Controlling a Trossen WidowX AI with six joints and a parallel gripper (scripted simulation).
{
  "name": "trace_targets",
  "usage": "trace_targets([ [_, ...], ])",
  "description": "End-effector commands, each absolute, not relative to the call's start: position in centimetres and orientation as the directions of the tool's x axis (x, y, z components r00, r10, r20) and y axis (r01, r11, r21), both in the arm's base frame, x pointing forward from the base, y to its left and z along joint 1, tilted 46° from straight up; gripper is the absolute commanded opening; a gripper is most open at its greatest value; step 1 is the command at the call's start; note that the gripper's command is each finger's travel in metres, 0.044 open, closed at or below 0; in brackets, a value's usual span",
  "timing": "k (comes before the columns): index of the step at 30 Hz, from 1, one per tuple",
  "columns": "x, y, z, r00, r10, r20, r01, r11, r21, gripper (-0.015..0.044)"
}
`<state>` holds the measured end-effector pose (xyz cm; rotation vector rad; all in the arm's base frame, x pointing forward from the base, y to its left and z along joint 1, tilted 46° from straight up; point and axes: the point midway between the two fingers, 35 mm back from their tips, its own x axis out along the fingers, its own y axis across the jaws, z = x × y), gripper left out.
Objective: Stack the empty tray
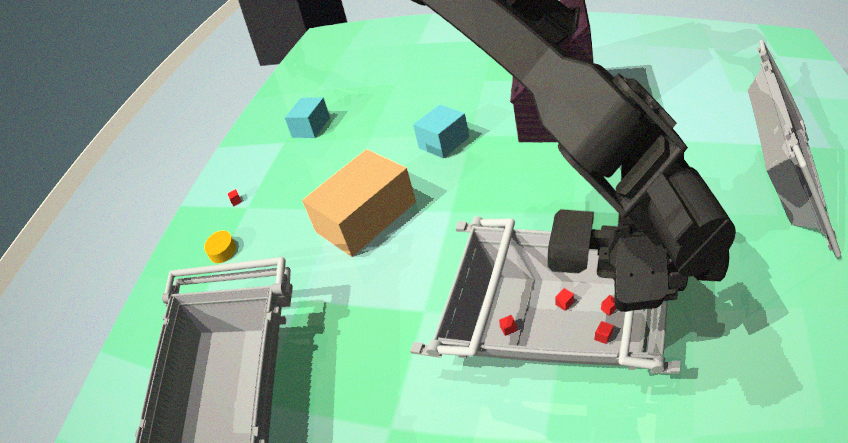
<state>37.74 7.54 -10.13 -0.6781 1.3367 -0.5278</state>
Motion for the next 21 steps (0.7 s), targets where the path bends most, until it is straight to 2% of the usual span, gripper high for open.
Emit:
trace_targets([
  [1,37.5,9.0,-9.1,0.177,-0.688,-0.704,-0.039,0.71,-0.703,0.0088],
  [6,37.0,11.1,-7.5,0.177,-0.687,-0.705,-0.039,0.711,-0.703,0.0088],
  [21,36.8,10.5,-8.3,0.173,-0.693,-0.7,-0.053,0.703,-0.709,0.0088],
])
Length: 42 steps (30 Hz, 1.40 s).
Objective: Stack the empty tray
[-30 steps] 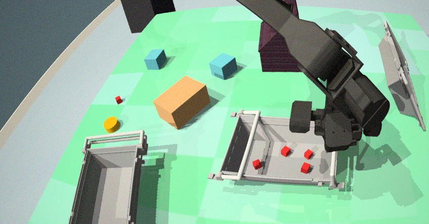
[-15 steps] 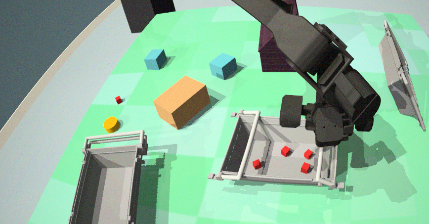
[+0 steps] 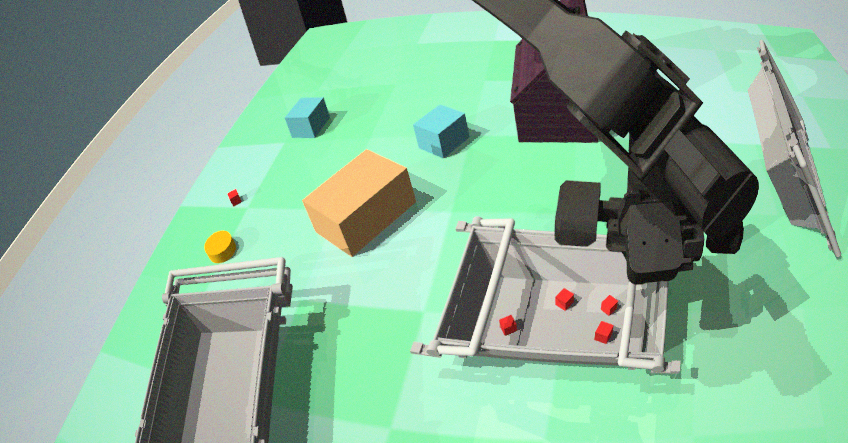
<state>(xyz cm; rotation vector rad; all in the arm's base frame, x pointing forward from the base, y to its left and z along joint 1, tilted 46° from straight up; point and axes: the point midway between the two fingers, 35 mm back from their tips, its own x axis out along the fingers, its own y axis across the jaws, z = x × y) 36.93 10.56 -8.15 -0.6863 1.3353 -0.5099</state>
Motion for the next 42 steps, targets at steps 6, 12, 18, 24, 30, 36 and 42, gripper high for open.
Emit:
trace_targets([
  [6,36.8,10.5,-8.3,0.173,-0.693,-0.7,-0.053,0.703,-0.709,0.0088],
  [12,36.8,10.5,-8.3,0.173,-0.693,-0.7,-0.053,0.703,-0.709,0.0],
  [18,36.8,10.5,-8.3,0.173,-0.693,-0.7,-0.053,0.703,-0.709,0.0],
  [24,36.9,13.2,-6.1,0.174,-0.688,-0.705,-0.054,0.708,-0.704,0.0],
  [30,35.0,19.8,0.8,0.173,-0.685,-0.707,-0.053,0.711,-0.701,0.0],
  [36,33.8,21.0,-1.7,0.175,-0.679,-0.713,-0.062,0.716,-0.696,0.0],
  [42,27.2,27.3,-6.9,0.173,-0.648,-0.742,-0.059,0.745,-0.665,0.0],
])
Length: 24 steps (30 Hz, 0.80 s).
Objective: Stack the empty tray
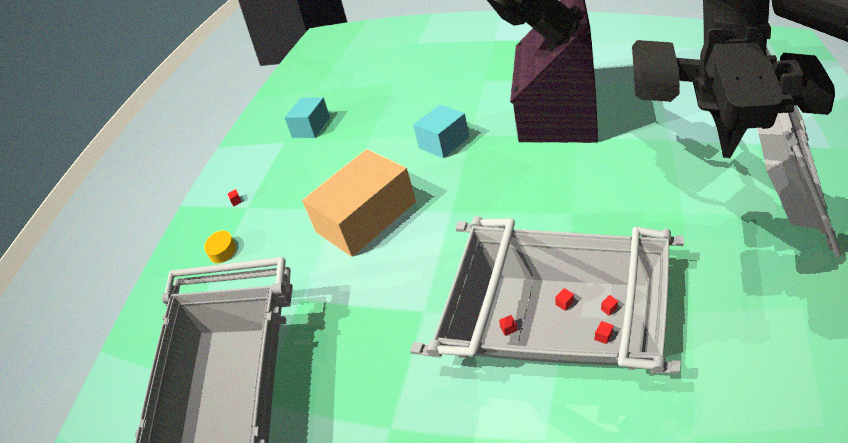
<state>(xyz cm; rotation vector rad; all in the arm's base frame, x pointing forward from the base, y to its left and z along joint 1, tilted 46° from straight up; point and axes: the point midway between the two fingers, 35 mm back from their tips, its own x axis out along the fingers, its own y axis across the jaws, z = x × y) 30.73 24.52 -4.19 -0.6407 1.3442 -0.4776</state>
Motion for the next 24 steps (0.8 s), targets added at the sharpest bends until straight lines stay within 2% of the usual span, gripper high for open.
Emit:
trace_targets([
  [1,25.9,28.2,-7.8,0.171,-0.645,-0.745,-0.058,0.748,-0.661,0.0],
  [7,16.9,32.0,-13.3,0.162,-0.642,-0.749,-0.041,0.754,-0.656,0.0],
  [14,6.7,32.6,-18.8,0.162,-0.667,-0.728,-0.003,0.737,-0.676,0.0],
  [24,6.4,32.3,-19.4,0.163,-0.668,-0.726,-0.001,0.736,-0.677,0.0],
])
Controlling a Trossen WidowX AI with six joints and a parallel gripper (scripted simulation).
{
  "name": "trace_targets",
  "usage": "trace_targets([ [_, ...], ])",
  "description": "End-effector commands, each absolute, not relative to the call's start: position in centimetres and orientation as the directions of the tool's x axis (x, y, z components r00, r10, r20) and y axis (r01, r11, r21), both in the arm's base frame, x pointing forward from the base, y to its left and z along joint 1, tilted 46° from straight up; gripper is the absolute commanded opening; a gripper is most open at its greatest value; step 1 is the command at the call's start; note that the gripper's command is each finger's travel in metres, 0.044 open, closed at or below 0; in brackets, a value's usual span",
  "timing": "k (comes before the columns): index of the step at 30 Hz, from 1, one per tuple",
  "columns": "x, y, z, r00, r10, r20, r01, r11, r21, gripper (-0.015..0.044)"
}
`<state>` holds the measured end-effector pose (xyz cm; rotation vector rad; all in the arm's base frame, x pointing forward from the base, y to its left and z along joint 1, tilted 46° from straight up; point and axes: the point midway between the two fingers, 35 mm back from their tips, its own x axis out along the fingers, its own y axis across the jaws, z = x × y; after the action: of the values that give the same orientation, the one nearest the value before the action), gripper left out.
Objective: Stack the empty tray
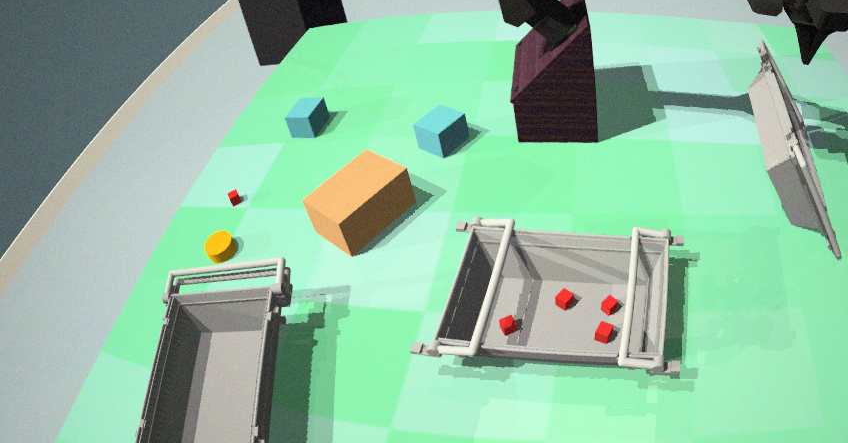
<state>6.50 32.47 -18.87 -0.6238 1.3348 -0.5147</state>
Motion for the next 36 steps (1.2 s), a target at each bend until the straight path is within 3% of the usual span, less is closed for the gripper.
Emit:
trace_targets([
  [1,6.5,32.1,-19.7,0.163,-0.668,-0.726,-0.001,0.736,-0.677,0.0],
  [16,7.7,27.3,-24.7,0.164,-0.668,-0.725,0.0,0.735,-0.678,0.0],
  [36,7.7,26.3,-23.9,0.164,-0.669,-0.725,0.0,0.735,-0.678,0.0],
])
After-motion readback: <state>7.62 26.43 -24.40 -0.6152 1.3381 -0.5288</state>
